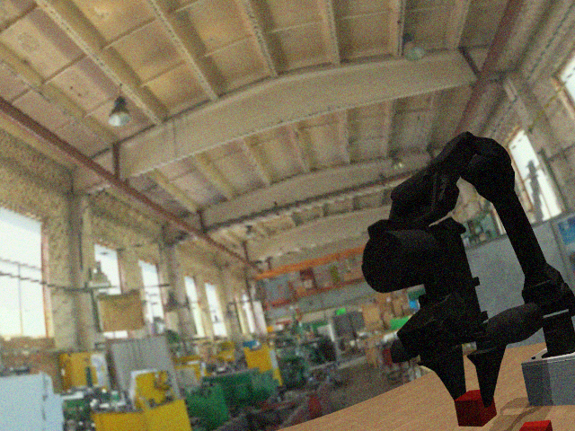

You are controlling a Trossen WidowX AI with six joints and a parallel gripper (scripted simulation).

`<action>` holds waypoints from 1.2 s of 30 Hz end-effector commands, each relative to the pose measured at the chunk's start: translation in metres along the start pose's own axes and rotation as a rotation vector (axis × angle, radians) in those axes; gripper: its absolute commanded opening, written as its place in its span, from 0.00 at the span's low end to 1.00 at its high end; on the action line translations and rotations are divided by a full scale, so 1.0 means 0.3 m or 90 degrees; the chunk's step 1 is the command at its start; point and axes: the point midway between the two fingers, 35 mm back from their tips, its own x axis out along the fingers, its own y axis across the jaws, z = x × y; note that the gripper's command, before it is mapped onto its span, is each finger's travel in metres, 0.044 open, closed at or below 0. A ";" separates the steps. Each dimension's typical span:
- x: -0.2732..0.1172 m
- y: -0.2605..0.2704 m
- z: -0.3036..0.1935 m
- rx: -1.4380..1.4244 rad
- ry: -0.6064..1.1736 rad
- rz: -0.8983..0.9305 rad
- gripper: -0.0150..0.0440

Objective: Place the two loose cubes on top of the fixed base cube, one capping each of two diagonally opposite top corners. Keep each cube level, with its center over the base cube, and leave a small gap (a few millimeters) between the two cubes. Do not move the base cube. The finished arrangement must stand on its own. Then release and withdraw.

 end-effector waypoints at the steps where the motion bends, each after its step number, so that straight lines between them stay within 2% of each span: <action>1: 0.006 0.049 -0.015 -0.038 0.003 0.004 0.43; 13: 0.011 0.161 -0.050 -0.127 0.004 0.005 0.43; 27: 0.110 0.164 -0.057 -0.128 0.004 0.005 0.43; 36: 0.112 0.164 -0.057 -0.128 0.004 0.005 0.43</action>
